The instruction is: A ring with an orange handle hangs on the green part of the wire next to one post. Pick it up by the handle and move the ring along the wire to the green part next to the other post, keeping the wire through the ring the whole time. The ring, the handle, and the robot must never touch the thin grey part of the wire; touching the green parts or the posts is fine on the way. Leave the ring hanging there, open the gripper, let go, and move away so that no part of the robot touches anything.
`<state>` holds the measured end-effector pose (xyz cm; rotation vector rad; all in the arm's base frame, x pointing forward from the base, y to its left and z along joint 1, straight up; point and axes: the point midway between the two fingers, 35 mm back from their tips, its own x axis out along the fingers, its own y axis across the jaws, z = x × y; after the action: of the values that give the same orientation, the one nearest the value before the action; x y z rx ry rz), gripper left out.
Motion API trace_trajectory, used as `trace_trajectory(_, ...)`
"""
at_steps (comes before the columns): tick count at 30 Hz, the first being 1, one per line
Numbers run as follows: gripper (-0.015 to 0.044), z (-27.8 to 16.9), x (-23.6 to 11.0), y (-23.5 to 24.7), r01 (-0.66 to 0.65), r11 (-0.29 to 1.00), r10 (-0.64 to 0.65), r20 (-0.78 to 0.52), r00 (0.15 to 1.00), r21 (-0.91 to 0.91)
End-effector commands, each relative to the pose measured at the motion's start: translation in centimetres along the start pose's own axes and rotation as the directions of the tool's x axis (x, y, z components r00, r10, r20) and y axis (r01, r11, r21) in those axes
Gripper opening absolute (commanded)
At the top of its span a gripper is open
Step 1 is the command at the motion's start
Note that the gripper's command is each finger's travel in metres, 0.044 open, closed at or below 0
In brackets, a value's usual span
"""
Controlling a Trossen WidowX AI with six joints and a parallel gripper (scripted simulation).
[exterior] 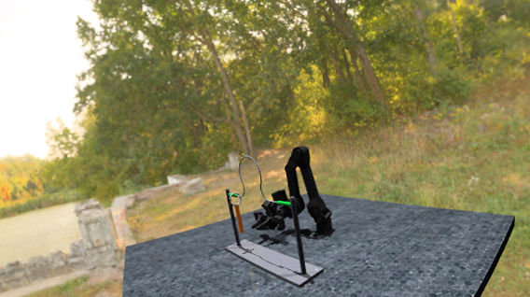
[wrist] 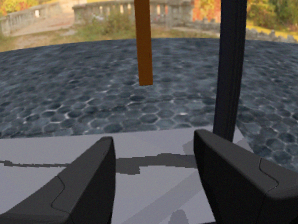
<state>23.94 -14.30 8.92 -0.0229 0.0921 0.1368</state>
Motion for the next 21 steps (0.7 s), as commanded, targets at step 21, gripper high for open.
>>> trace_trajectory(21, 0.0160, 3.0, 4.1, -0.2, 0.003, 1.000, -0.003, 0.012, 1.000, 0.002)
